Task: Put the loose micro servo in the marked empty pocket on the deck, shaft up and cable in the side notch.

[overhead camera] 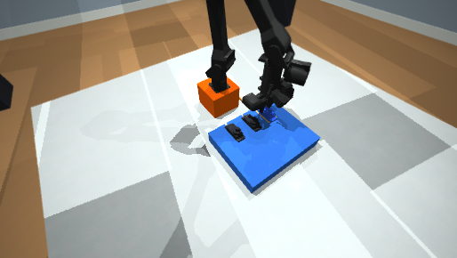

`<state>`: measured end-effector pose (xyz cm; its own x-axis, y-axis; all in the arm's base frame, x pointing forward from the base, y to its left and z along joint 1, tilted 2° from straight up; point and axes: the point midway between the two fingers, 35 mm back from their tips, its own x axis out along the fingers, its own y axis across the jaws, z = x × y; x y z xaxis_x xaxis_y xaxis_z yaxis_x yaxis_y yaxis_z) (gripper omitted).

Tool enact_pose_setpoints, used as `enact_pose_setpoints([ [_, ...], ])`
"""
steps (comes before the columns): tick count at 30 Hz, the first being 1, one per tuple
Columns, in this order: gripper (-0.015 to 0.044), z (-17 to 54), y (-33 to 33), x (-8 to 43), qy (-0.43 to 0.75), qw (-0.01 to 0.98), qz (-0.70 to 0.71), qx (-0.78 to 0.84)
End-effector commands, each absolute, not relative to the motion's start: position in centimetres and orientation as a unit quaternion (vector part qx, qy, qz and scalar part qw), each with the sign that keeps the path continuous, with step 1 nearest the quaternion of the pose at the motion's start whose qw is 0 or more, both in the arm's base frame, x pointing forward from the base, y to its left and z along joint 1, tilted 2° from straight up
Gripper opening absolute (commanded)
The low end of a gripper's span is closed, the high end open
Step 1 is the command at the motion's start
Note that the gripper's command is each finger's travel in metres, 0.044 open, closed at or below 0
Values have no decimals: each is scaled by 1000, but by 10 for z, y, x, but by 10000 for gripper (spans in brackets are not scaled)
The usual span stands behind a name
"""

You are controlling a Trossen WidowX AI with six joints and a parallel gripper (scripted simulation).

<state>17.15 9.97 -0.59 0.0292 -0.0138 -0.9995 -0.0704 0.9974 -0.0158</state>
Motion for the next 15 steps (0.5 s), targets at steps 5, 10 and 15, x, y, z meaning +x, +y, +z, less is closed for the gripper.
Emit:
enact_pose_setpoints([
  [5, 187, -6, 100, 171, 696, 717, 20, -32],
  [10, 187, 22, 100, 170, 696, 717, 20, -32],
  [15, 187, 29, 99, 168, 696, 717, 20, -32],
])
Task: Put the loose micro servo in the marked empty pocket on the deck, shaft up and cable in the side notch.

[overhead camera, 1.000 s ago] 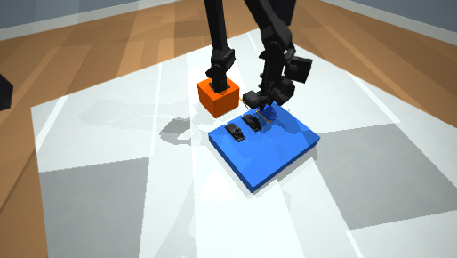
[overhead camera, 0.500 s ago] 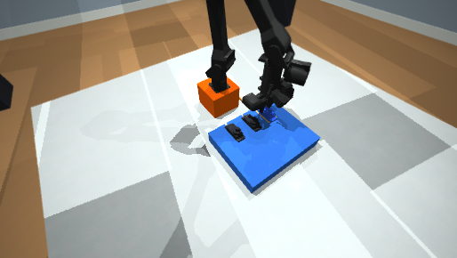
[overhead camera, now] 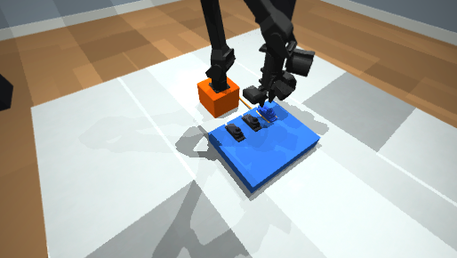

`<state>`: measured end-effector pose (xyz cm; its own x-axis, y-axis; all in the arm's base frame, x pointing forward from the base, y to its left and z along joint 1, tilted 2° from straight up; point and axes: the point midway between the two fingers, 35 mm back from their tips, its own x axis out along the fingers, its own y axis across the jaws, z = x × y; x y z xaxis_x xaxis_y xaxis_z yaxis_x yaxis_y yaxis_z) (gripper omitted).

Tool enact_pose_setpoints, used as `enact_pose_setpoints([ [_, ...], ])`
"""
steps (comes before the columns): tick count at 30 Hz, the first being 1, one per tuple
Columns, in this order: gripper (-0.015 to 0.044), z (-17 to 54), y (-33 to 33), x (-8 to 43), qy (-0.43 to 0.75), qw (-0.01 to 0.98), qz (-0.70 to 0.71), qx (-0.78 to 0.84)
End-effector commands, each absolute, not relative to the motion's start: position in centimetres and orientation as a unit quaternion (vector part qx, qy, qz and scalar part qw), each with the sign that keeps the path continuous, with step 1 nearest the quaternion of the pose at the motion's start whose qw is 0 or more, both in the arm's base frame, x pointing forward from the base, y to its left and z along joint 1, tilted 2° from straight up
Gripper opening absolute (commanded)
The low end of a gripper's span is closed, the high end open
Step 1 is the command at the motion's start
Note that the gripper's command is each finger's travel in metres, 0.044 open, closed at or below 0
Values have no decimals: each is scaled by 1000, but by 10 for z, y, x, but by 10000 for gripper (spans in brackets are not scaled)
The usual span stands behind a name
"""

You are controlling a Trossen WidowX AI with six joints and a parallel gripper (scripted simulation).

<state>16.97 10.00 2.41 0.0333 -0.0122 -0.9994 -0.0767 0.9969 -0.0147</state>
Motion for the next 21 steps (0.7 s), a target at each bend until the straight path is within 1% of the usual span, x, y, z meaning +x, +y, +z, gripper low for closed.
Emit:
enact_pose_setpoints([
  [1, 187, 29, 100, 169, 696, 717, 20, -31],
  [5, 292, 36, 104, 184, 694, 719, 22, -32],
  [10, 424, 66, 109, 227, 693, 720, 22, -31],
  [11, 440, 72, 110, 237, 693, 720, 22, -32],
  [16, 440, 97, 109, 276, 692, 721, 20, -31],
  [21, 440, 107, 109, 276, 691, 722, 20, -30],
])
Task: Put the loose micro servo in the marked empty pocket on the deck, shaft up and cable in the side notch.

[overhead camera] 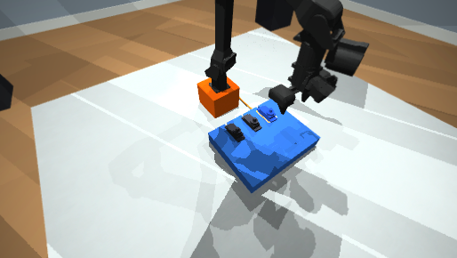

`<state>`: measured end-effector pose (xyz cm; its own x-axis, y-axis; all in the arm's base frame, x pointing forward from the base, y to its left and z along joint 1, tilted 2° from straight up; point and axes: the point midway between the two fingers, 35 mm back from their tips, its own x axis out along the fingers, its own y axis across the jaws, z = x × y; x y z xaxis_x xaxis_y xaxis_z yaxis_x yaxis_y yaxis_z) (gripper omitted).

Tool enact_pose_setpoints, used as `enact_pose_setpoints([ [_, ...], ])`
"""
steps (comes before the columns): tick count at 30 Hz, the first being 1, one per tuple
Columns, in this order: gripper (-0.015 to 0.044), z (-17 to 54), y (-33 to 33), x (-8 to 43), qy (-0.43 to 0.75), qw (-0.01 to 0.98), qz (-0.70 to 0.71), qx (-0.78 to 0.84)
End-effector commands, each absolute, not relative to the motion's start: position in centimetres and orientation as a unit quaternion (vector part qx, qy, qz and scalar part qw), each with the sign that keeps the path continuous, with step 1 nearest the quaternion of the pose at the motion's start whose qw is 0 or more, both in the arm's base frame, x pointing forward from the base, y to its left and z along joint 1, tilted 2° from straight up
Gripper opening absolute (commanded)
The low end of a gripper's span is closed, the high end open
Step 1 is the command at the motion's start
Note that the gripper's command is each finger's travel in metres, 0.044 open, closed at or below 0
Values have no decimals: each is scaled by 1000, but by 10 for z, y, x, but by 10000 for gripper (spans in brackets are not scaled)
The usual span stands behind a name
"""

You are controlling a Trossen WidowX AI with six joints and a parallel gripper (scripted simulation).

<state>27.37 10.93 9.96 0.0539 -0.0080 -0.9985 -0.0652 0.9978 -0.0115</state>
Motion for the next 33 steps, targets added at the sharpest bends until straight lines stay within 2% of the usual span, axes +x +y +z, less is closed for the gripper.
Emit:
enact_pose_setpoints([
  [1, 440, 114, 109, 274, 690, 723, 21, -30],
  [5, 440, 146, 109, 265, 685, 727, 21, -26],
  [33, 440, 146, 109, 265, 685, 727, 21, -26],
])
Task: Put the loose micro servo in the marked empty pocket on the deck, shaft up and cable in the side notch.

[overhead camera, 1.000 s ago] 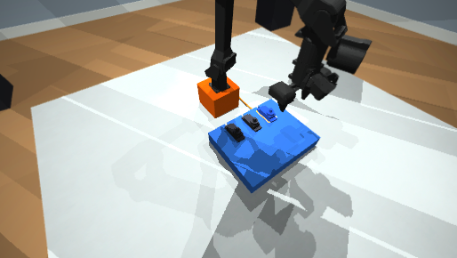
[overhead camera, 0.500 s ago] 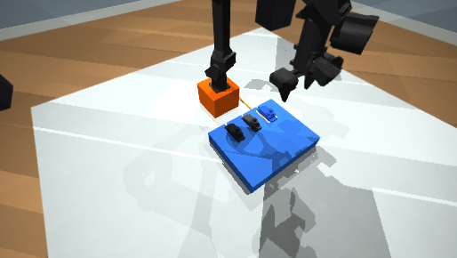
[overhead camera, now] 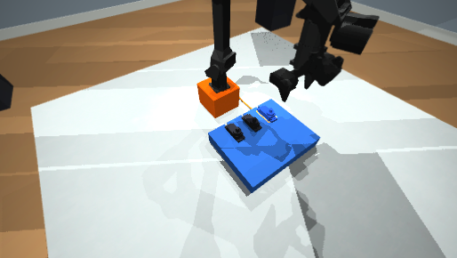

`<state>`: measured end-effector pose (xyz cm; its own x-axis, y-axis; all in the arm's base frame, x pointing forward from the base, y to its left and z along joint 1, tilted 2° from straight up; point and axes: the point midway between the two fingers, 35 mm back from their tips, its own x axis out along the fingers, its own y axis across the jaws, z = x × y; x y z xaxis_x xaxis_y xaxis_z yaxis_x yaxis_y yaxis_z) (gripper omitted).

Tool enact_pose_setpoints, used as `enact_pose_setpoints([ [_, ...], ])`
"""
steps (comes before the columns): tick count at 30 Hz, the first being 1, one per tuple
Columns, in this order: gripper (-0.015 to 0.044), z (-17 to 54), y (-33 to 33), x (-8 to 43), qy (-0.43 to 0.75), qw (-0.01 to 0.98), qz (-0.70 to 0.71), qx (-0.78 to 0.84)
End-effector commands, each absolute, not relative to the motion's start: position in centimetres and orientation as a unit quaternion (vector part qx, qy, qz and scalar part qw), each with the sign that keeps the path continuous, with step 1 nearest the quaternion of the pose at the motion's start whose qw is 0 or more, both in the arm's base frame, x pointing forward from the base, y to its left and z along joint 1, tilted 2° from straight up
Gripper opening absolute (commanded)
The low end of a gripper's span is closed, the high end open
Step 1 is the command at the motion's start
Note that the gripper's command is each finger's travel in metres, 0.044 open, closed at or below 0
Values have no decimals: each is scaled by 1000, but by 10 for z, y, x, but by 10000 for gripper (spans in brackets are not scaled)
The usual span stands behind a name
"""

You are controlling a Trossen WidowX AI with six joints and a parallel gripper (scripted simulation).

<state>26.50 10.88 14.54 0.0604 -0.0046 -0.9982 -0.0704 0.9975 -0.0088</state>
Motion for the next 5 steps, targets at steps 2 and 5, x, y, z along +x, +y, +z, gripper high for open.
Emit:
enact_pose_setpoints([
  [2, 440, 146, 109, 265, 685, 727, 21, -26],
  [5, 440, 146, 109, 265, 685, 727, 21, -26],
])
